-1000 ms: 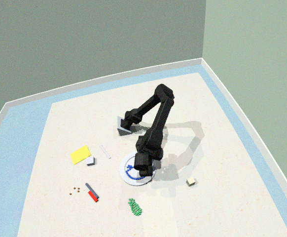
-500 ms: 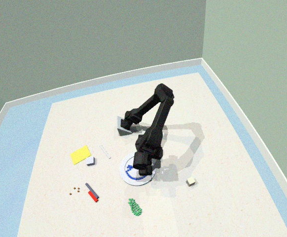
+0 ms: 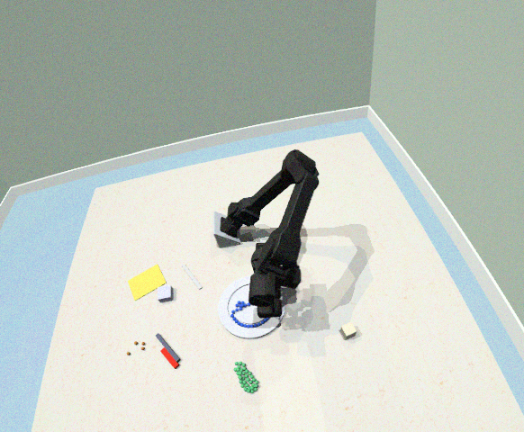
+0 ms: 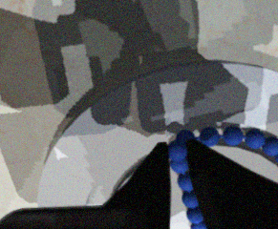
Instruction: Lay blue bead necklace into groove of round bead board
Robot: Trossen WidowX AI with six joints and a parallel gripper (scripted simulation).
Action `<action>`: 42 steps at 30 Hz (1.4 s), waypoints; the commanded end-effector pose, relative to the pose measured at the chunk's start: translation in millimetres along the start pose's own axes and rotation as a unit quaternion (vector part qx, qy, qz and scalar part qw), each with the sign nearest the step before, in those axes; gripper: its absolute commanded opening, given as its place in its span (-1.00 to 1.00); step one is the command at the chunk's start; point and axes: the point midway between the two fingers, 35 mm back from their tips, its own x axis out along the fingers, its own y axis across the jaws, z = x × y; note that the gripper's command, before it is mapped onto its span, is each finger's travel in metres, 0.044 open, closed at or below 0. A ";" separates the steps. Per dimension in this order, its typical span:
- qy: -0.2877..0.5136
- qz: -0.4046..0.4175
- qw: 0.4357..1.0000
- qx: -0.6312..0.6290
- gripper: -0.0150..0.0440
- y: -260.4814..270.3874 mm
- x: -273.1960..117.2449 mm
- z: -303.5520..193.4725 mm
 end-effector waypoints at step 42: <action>-0.003 0.004 1.000 0.004 1.00 2.1 -1.9 -0.5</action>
